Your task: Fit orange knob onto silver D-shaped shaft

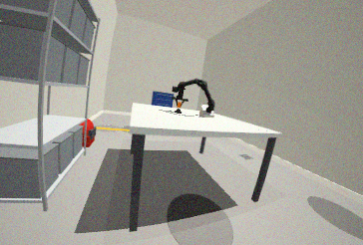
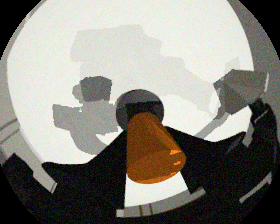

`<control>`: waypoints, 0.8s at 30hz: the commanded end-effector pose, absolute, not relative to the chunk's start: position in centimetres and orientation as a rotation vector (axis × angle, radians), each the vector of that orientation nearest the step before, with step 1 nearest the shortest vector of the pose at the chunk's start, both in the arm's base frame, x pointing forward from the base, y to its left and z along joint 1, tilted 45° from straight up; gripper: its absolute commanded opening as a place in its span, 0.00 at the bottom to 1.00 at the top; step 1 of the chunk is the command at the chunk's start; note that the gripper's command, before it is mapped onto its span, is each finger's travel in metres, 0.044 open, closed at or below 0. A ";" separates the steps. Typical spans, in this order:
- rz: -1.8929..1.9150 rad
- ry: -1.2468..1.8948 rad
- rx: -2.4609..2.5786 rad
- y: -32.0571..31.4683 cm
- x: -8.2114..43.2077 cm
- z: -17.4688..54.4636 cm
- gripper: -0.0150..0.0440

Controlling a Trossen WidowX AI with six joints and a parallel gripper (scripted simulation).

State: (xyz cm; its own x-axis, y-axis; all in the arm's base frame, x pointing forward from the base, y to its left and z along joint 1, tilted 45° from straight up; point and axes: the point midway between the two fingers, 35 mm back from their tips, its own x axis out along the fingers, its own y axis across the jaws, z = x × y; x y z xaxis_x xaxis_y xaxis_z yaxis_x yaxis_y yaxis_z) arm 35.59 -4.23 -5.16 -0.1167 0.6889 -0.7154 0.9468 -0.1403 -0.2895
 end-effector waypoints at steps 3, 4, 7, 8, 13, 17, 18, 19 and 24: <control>-1.124 1.804 1.840 -4.3 35.4 -5.1 0.25; -1.125 1.804 1.840 -4.3 35.4 -5.0 0.25; -1.124 1.804 1.840 -4.1 35.3 -5.1 0.25; -1.124 1.804 1.840 -4.0 35.3 -5.3 0.25; -1.124 1.804 1.840 -3.8 35.3 -5.5 0.25; -1.118 1.805 1.837 -3.6 35.3 -5.9 0.25; -1.118 1.805 1.837 -3.5 35.3 -6.0 0.25; -1.118 1.805 1.837 -3.5 35.3 -6.1 0.25; -1.118 1.806 1.838 -3.1 35.2 -6.5 0.25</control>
